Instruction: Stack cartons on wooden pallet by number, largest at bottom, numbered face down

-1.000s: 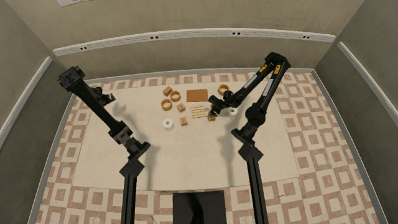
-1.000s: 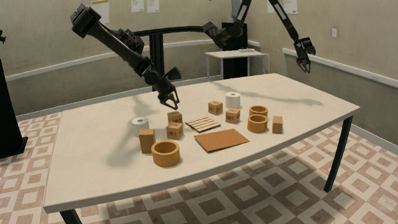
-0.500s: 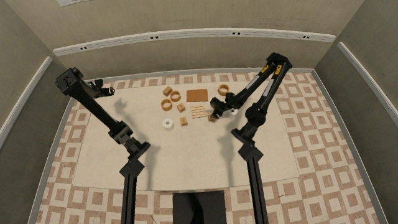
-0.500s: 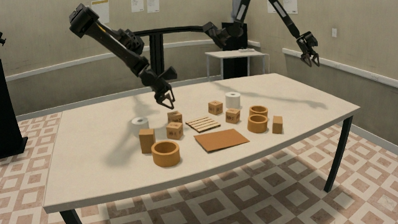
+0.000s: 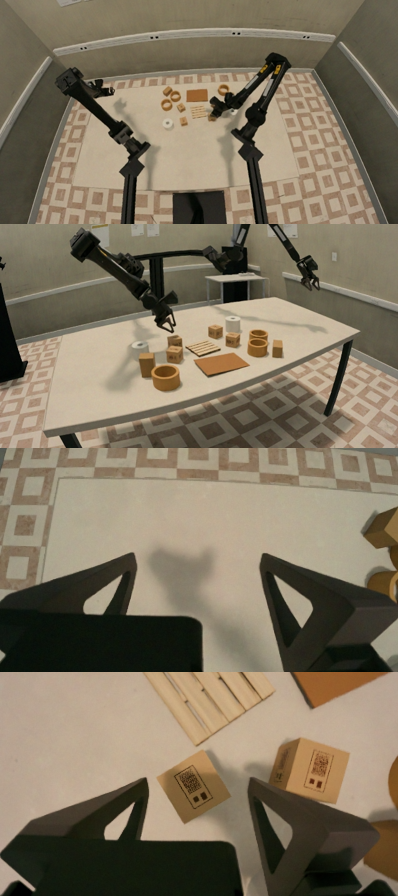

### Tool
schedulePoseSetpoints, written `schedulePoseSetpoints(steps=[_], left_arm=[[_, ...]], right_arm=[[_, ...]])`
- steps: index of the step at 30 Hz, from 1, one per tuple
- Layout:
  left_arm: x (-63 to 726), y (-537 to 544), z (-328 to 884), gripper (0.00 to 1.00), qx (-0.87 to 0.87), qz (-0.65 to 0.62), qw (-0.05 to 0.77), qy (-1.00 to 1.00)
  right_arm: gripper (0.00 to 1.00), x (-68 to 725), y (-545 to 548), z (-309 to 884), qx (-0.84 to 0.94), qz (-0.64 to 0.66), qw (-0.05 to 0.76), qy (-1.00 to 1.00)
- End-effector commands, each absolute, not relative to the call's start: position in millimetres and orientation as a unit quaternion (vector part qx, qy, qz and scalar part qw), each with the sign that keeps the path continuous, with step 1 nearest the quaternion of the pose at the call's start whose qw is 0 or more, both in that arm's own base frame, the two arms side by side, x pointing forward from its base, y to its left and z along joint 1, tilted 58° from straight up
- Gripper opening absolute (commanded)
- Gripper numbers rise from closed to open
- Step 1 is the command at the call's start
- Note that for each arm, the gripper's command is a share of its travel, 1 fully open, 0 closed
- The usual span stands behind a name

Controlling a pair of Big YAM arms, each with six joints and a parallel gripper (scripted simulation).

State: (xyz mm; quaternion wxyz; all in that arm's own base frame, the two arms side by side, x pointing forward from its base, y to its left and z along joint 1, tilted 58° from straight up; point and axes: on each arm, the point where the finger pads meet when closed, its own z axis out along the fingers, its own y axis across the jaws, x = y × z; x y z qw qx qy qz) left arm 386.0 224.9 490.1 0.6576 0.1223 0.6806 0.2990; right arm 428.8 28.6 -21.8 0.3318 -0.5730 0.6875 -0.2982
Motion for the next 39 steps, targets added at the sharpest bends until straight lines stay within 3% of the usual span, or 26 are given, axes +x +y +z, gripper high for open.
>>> schedulePoseSetpoints(steps=[1, 22, 39], left_arm=[[384.6, 225.7, 502.8, 1.00, 0.129, 0.311, 0.661, 0.671], [384.6, 225.7, 502.8, 1.00, 0.129, 0.311, 0.661, 0.671], [384.6, 225.7, 502.8, 1.00, 0.129, 0.311, 0.661, 0.671]], right_arm=[[0.79, 434.7, 40.3, -28.8, -0.489, -0.278, 0.363, 0.742], [0.79, 436.9, 38.0, -43.2, -0.110, -0.298, 0.464, 0.827], [0.79, 433.6, 5.4, -51.1, -0.072, -0.341, 0.449, 0.823]])
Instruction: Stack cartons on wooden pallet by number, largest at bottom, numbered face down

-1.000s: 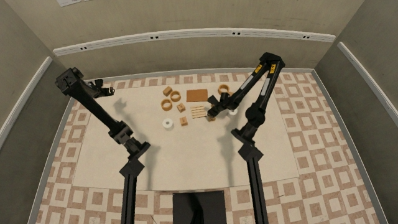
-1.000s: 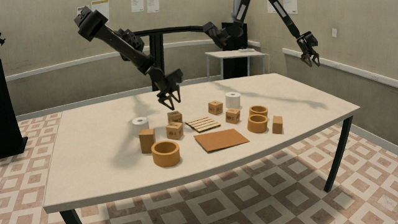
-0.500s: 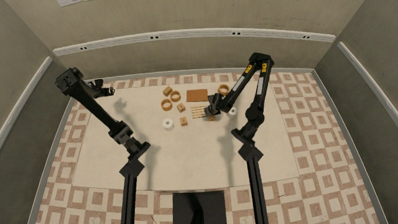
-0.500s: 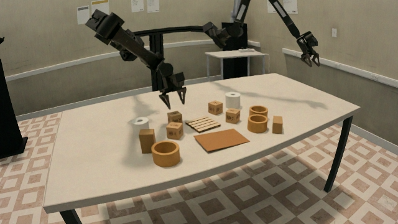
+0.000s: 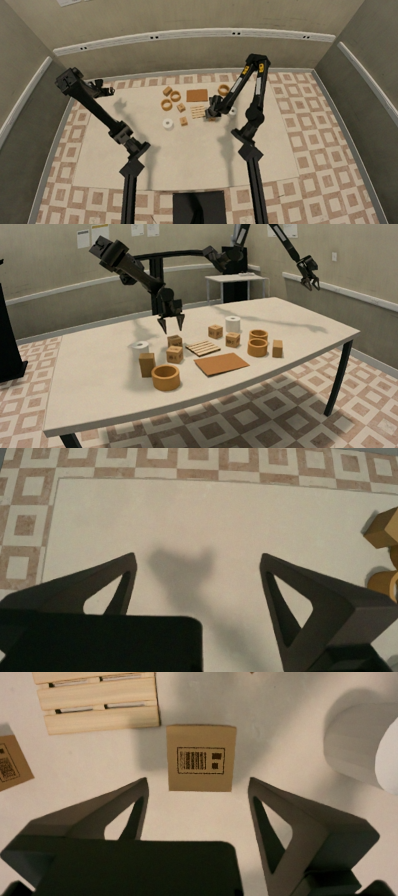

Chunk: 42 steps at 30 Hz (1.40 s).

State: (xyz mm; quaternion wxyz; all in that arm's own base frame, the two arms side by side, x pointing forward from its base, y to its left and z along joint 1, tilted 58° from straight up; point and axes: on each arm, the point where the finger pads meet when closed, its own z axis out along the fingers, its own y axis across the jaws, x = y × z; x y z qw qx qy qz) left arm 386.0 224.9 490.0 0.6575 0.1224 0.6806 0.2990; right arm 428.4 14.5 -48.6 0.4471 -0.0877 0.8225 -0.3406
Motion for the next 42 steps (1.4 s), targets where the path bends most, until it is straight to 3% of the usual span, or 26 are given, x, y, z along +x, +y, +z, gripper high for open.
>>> schedulePoseSetpoints(steps=[1, 42], left_arm=[[384.6, 225.7, 502.8, 1.00, 0.129, 0.311, 0.661, 0.671], [384.6, 225.7, 502.8, 1.00, 0.129, 0.311, 0.661, 0.671]], right_arm=[[0.79, 433.6, 5.4, -51.1, -0.072, -0.341, 0.449, 0.823], [0.79, 475.6, -22.2, -70.6, -0.078, -0.344, 0.446, 0.822]])
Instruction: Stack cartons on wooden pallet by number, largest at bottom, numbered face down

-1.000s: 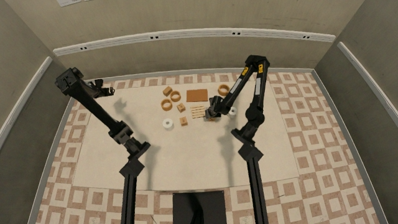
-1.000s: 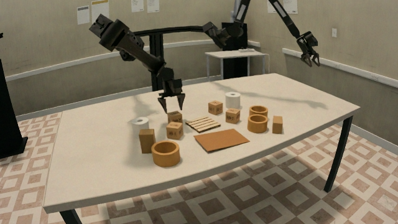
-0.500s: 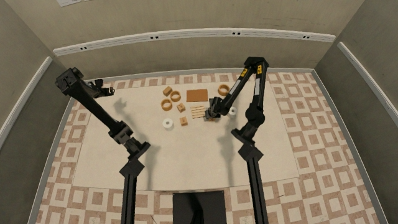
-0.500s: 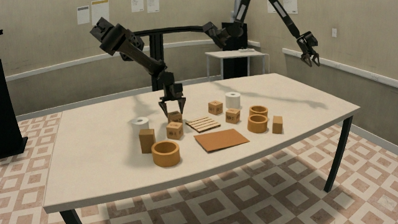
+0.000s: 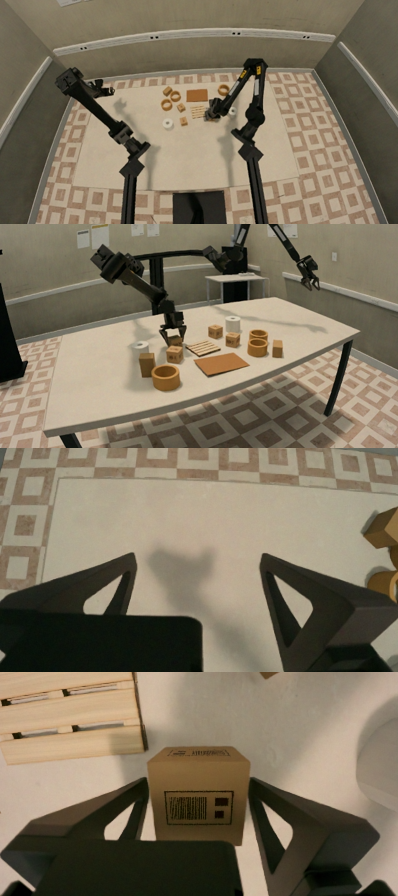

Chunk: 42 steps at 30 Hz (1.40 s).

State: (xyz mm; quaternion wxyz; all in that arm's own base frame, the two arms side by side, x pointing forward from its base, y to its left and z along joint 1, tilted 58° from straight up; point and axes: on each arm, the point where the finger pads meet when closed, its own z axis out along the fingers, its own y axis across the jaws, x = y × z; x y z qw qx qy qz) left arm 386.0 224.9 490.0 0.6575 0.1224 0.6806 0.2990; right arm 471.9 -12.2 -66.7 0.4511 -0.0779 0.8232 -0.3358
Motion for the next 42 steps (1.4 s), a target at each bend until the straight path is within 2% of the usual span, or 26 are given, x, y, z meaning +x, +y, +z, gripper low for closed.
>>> schedulePoseSetpoints(steps=[1, 7, 8, 12, 13, 18, 19, 22, 25, 32, 33, 34, 35, 42], left_arm=[[384.6, 225.7, 502.8, 1.00, 0.129, 0.311, 0.661, 0.671], [384.6, 225.7, 502.8, 1.00, 0.129, 0.311, 0.661, 0.671], [384.6, 225.7, 502.8, 1.00, 0.129, 0.311, 0.661, 0.671], [384.6, 225.7, 502.8, 1.00, 0.129, 0.311, 0.661, 0.671], [384.6, 225.7, 502.8, 1.00, 0.129, 0.311, 0.661, 0.671], [384.6, 225.7, 502.8, 1.00, 0.129, 0.311, 0.661, 0.671], [384.6, 225.7, 502.8, 1.00, 0.129, 0.311, 0.661, 0.671], [384.6, 225.7, 502.8, 1.00, 0.129, 0.311, 0.661, 0.671], [384.6, 225.7, 502.8, 1.00, 0.129, 0.311, 0.661, 0.671], [384.6, 225.7, 502.8, 1.00, 0.129, 0.311, 0.661, 0.671], [384.6, 225.7, 502.8, 1.00, 0.129, 0.311, 0.661, 0.671], [384.6, 225.7, 502.8, 1.00, 0.129, 0.311, 0.661, 0.671], [384.6, 225.7, 502.8, 1.00, 0.129, 0.311, 0.661, 0.671], [384.6, 225.7, 502.8, 1.00, 0.129, 0.311, 0.661, 0.671]], right_arm=[[0.79, 476.8, -22.9, -71.0, -0.077, -0.344, 0.447, 0.822], [0.79, 475.2, -26.3, -74.6, -0.079, -0.345, 0.442, 0.824], [0.71, 475.9, -26.2, -73.0, -0.079, -0.345, 0.443, 0.824], [0.71, 476.3, -25.7, -72.0, -0.079, -0.344, 0.444, 0.823], [0.67, 476.3, -25.7, -72.0, -0.079, -0.344, 0.444, 0.823], [0.62, 477.4, -17.8, -69.8, -0.081, -0.339, 0.449, 0.823], [0.58, 477.4, -17.8, -69.8, -0.081, -0.339, 0.449, 0.823], [0.57, 477.4, -17.8, -69.8, -0.081, -0.339, 0.449, 0.823], [0.50, 477.4, -17.8, -69.8, -0.081, -0.339, 0.449, 0.823], [0.47, 479.6, -16.8, -71.8, -0.086, -0.341, 0.445, 0.823], [0.35, 479.6, -16.8, -71.8, -0.086, -0.341, 0.445, 0.823], [0.47, 479.6, -16.8, -71.8, -0.086, -0.341, 0.445, 0.823], [0.50, 476.3, -12.7, -67.2, -0.084, -0.338, 0.448, 0.823], [0.50, 452.1, 10.8, -48.2, -0.083, -0.333, 0.451, 0.824]])
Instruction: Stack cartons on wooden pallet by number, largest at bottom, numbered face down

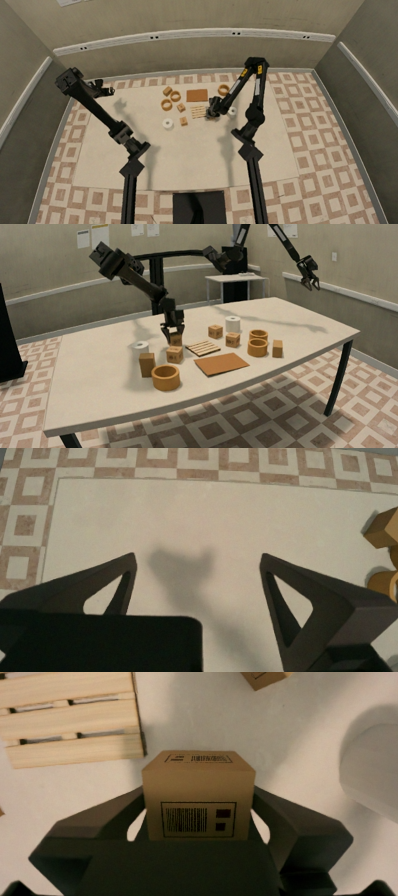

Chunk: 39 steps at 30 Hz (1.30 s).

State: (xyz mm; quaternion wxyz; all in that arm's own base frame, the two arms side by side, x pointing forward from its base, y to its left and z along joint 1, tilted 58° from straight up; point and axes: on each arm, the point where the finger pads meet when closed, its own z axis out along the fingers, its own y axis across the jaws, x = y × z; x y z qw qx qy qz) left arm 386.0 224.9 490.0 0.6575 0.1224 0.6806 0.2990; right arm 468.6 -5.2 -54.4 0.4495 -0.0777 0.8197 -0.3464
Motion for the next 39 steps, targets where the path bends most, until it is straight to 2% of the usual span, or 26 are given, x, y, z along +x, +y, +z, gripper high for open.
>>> schedulePoseSetpoints(steps=[1, 11, 20, 32, 39], left_arm=[[384.6, 225.7, 502.8, 1.00, 0.129, 0.311, 0.661, 0.671], [384.6, 225.7, 502.8, 1.00, 0.129, 0.311, 0.661, 0.671], [384.6, 225.7, 502.8, 1.00, 0.129, 0.311, 0.661, 0.671], [384.6, 225.7, 502.8, 1.00, 0.129, 0.311, 0.661, 0.671], [384.6, 225.7, 502.8, 1.00, 0.129, 0.311, 0.661, 0.671]], right_arm=[[0.50, 451.1, 11.9, -47.5, -0.082, -0.332, 0.451, 0.824], [0.50, 439.6, 21.2, -50.3, -0.079, -0.326, 0.449, 0.828], [0.50, 389.2, 82.4, -58.4, -0.035, -0.294, 0.464, 0.835], [0.50, 349.3, 193.5, -47.4, 0.056, -0.202, 0.544, 0.813], [0.50, 336.6, 218.9, -56.7, 0.065, -0.181, 0.548, 0.814]])
